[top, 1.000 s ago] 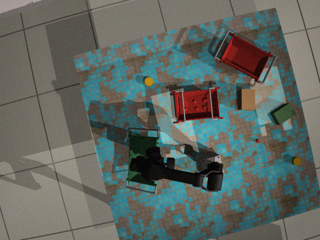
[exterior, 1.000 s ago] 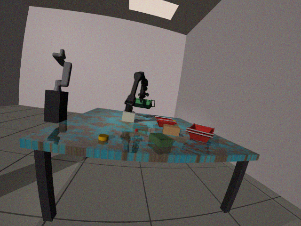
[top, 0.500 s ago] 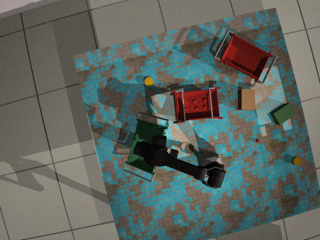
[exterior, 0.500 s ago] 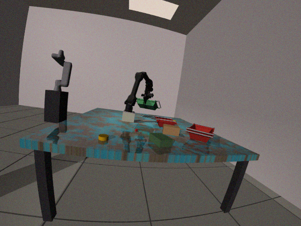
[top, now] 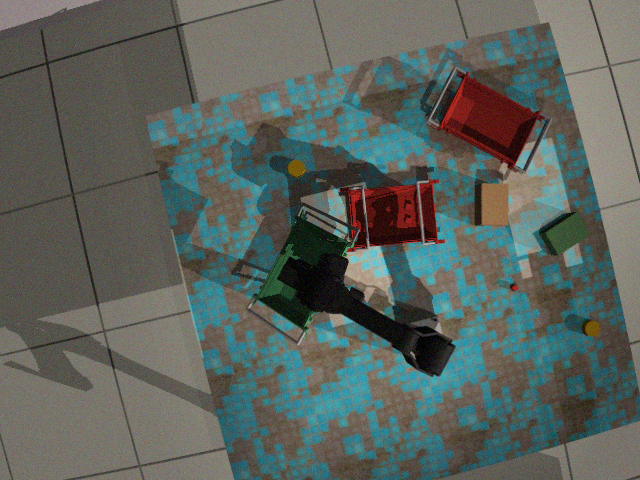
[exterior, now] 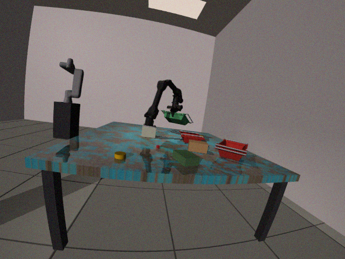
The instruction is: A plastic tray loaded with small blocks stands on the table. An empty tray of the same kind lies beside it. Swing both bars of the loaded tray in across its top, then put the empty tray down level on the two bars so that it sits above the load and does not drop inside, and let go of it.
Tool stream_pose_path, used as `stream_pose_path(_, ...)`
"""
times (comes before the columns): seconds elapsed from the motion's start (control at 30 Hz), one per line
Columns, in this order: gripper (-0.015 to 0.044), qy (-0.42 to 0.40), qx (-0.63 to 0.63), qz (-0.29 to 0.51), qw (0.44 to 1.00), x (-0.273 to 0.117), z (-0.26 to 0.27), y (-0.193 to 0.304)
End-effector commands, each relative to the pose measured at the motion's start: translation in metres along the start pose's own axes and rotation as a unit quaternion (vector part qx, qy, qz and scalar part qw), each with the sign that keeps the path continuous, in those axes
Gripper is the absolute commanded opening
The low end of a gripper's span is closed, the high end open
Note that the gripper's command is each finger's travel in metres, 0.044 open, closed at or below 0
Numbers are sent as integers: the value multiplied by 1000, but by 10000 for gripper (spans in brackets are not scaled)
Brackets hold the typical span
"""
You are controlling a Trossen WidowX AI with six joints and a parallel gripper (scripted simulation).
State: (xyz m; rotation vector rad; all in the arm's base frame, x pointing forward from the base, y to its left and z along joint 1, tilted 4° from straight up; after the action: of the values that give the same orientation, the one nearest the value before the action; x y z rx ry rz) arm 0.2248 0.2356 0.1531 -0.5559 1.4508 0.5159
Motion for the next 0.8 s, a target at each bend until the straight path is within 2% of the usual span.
stream_pose_path(0.0,0,-14,29,4,999,-8,2,-13)
stream_pose_path(0.77,0,-14,196,3,981,-8,-5,-100)
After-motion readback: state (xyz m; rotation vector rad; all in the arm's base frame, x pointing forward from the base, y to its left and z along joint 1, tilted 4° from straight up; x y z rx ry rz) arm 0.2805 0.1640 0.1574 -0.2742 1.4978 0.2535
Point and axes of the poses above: the point midway between the two fingers, 35 mm back from their tips, its own x axis out along the fingers, its own z axis across the jaws, y = z × x, the point moved 1 cm from there along -x, back along the fingers, and after that the axes turned 9 degrees about x, right-handed, at the moved point
